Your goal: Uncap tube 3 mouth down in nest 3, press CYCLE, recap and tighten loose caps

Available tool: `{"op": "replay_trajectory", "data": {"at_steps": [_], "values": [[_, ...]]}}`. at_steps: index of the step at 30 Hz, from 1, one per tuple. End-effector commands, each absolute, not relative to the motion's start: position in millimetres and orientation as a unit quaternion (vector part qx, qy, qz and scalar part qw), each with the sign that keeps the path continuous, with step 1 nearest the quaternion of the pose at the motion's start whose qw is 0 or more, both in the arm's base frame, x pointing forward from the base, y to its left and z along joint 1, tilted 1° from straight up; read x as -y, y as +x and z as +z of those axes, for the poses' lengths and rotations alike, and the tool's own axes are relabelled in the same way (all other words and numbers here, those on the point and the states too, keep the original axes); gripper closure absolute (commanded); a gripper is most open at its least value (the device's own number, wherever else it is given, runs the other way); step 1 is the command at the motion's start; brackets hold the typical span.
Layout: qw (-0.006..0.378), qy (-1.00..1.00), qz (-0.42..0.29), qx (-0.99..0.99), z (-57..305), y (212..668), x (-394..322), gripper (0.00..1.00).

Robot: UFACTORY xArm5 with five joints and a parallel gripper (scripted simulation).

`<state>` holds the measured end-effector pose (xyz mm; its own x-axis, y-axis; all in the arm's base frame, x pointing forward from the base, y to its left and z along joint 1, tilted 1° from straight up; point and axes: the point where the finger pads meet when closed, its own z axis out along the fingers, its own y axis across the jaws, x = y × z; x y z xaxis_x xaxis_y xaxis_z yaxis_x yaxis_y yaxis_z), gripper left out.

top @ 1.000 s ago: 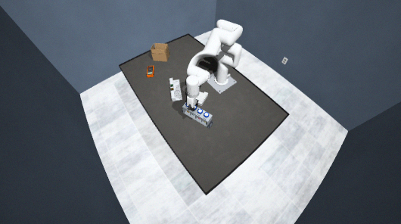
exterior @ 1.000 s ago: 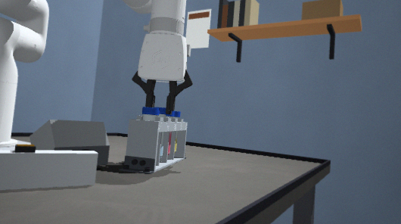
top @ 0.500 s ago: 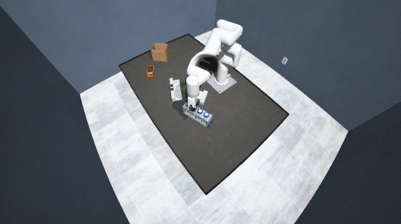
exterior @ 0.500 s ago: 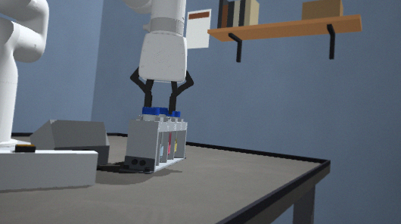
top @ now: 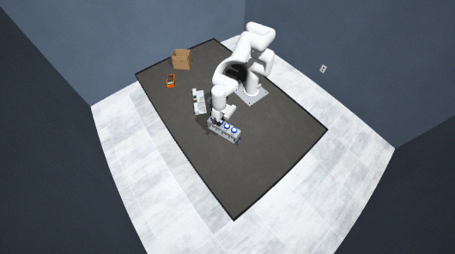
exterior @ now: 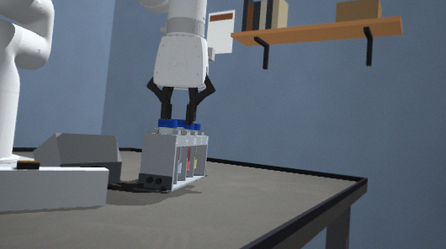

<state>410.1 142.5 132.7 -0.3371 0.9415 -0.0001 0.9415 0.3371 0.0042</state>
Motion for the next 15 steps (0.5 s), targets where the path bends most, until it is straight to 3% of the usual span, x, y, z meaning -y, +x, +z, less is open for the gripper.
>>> {"op": "replay_trajectory", "data": {"at_steps": [1,10,11,15], "values": [[0.007,0.583,-0.001,-0.813,136.4,411.2,-143.0,0.54],[0.007,0.583,-0.001,-0.813,137.5,411.2,-143.1,0.54],[0.007,0.583,-0.001,-0.813,137.5,411.2,-143.1,1.00],[0.007,0.583,-0.001,-0.813,137.5,411.2,-143.1,1.00]]}}
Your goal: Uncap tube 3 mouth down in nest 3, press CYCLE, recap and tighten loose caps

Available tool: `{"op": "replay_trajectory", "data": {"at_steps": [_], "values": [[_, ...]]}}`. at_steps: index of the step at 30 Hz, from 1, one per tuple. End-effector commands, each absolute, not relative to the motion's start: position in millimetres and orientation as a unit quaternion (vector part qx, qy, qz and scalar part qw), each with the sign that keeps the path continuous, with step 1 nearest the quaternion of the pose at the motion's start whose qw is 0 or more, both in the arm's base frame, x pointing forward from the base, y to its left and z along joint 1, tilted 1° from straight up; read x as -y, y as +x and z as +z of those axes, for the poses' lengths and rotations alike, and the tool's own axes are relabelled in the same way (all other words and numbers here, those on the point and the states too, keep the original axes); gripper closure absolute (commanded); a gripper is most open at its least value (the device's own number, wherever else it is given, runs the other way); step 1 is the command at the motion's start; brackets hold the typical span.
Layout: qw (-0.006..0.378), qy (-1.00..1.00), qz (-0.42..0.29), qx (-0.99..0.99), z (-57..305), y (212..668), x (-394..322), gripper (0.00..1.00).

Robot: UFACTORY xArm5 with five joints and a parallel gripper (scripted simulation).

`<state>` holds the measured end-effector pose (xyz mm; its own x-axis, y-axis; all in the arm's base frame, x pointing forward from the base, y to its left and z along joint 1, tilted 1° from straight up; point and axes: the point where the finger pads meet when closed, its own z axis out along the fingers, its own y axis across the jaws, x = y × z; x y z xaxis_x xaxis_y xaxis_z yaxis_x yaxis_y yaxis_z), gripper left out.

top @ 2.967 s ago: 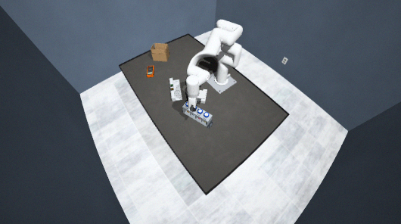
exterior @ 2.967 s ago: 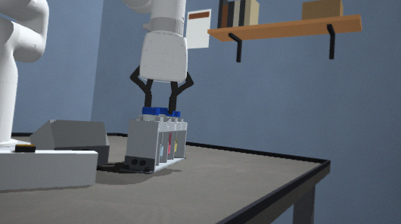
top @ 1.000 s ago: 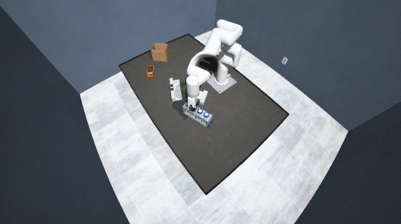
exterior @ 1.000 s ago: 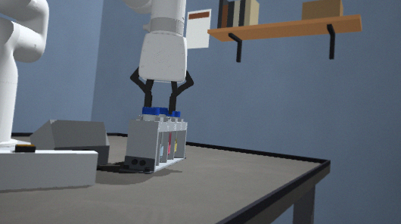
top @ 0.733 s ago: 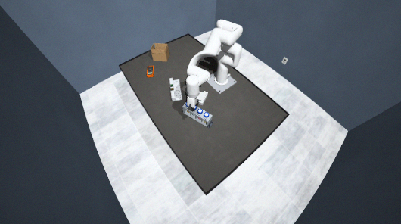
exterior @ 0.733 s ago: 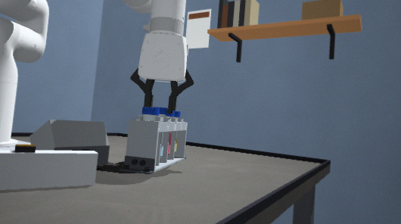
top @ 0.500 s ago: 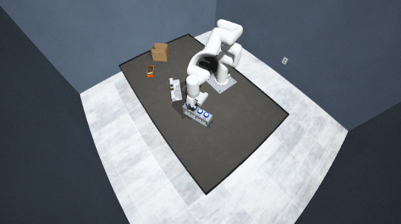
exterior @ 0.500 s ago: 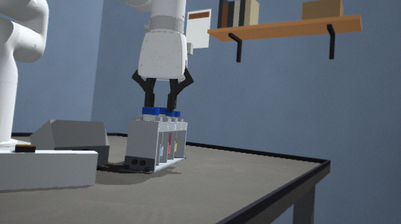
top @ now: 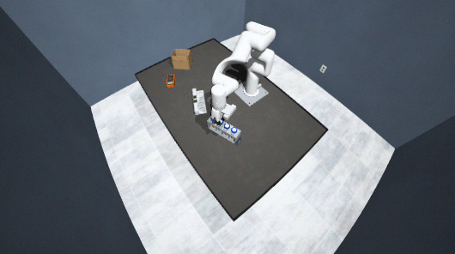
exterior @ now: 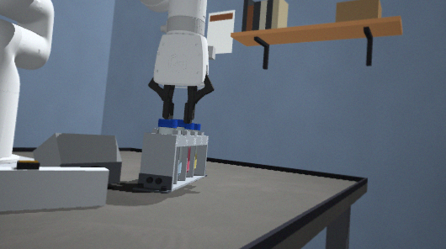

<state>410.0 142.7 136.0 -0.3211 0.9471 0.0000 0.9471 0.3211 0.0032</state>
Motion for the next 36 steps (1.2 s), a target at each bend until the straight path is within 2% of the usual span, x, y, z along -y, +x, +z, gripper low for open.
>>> {"op": "replay_trajectory", "data": {"at_steps": [1,10,22,26,36], "values": [[0.007,0.583,-0.001,-0.813,137,411,-143,1.00],[0.007,0.583,-0.001,-0.813,137,411,-143,1.00],[0.007,0.583,-0.001,-0.813,173,411,-143,1.00],[0.007,0.583,-0.001,-0.813,173,411,-143,1.00],[0.007,0.352,-0.003,-0.936,174,403,-89,1.00]]}}
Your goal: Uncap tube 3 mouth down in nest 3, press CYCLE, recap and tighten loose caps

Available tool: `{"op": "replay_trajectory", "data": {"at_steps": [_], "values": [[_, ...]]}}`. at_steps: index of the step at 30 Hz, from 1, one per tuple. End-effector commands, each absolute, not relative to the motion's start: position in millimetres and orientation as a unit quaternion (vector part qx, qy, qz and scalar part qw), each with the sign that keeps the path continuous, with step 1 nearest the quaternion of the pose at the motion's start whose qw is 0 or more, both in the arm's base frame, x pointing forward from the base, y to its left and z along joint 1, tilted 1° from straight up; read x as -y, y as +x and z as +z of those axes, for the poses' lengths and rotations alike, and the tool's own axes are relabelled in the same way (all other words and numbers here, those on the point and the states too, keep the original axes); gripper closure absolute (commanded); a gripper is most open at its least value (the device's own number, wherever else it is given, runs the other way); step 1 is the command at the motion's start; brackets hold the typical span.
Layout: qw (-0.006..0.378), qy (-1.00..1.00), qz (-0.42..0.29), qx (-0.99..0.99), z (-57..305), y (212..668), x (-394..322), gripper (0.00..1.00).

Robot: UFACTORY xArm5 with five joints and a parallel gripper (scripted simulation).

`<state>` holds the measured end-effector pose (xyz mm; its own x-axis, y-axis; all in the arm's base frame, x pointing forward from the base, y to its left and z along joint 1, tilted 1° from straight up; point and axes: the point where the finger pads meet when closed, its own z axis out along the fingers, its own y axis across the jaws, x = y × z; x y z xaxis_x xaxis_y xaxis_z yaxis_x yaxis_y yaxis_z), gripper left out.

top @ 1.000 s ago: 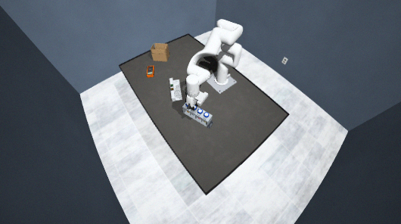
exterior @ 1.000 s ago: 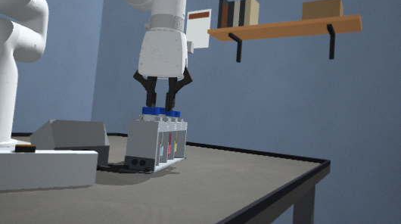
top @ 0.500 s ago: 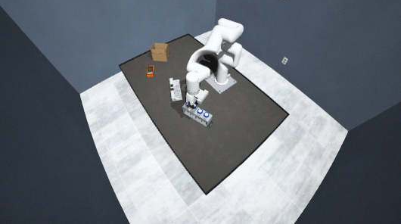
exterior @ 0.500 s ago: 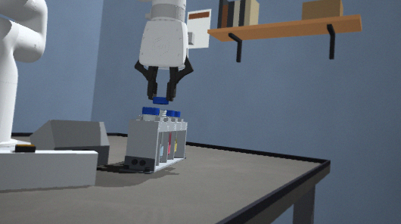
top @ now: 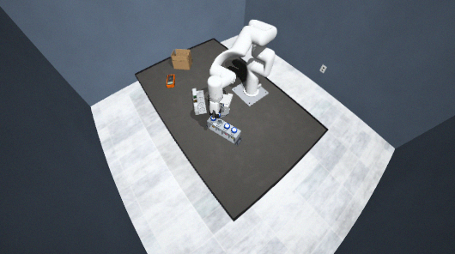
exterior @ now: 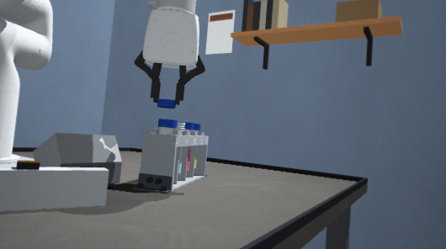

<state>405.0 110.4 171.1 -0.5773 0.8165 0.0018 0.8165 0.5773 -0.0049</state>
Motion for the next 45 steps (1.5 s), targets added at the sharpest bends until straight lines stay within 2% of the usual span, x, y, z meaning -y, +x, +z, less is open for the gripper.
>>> {"op": "replay_trajectory", "data": {"at_steps": [1,8,39,45], "values": [[-0.006,-0.332,0.003,0.943,174,403,-85,1.00],[-0.007,-0.229,0.004,0.973,174,399,-58,1.00],[-0.007,-0.229,0.005,0.973,176,370,147,1.00],[-0.007,-0.229,0.005,0.973,176,367,169,1.00]]}}
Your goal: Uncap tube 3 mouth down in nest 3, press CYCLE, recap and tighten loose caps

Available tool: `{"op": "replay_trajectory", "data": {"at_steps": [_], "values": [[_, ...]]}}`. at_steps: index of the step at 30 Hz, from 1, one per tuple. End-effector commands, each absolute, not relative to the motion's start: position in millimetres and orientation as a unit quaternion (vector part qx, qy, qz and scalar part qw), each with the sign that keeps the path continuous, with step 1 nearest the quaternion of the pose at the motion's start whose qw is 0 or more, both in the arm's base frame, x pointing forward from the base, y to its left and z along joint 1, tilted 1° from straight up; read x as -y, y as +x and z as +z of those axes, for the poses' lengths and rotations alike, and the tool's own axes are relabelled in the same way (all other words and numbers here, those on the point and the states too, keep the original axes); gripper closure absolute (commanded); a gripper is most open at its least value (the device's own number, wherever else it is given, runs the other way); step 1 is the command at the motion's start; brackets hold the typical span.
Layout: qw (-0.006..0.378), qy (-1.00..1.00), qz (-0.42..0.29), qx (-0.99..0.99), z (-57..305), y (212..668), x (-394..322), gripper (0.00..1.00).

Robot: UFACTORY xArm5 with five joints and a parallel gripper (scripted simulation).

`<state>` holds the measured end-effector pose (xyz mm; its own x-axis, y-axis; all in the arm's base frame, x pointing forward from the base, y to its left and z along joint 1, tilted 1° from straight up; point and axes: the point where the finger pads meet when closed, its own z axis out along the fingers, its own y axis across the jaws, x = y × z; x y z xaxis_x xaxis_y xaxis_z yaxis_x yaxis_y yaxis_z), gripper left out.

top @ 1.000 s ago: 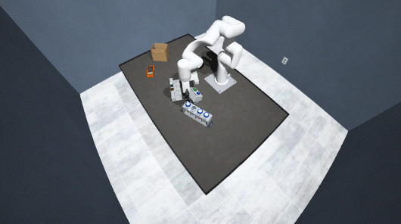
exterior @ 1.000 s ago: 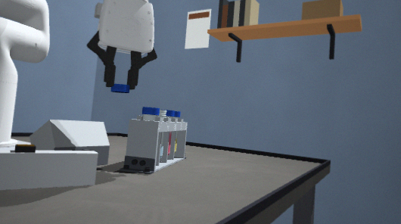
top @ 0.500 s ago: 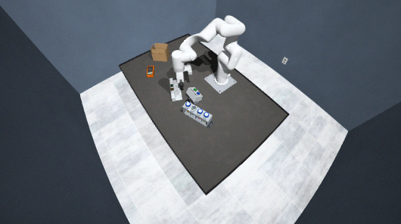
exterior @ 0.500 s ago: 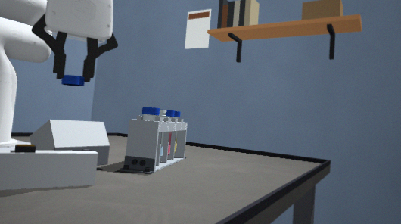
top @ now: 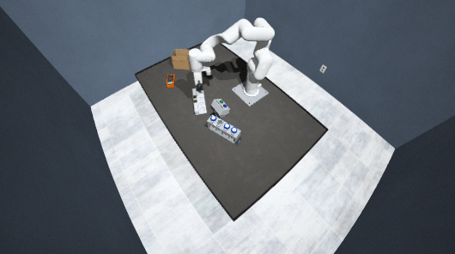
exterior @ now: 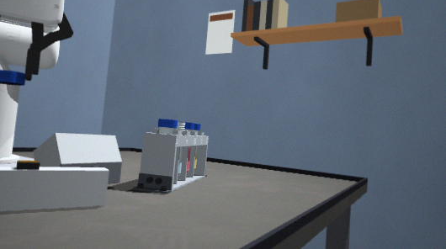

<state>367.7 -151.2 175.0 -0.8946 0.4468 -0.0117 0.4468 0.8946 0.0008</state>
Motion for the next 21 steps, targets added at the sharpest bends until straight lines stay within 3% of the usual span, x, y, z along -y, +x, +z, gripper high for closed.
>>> {"op": "replay_trajectory", "data": {"at_steps": [1,8,21], "values": [[0.007,0.229,-0.005,-0.973,176,367,169,1.00],[0.007,0.229,-0.005,-0.973,176,367,169,1.00],[0.007,0.229,-0.005,-0.973,121,368,170,1.00]]}}
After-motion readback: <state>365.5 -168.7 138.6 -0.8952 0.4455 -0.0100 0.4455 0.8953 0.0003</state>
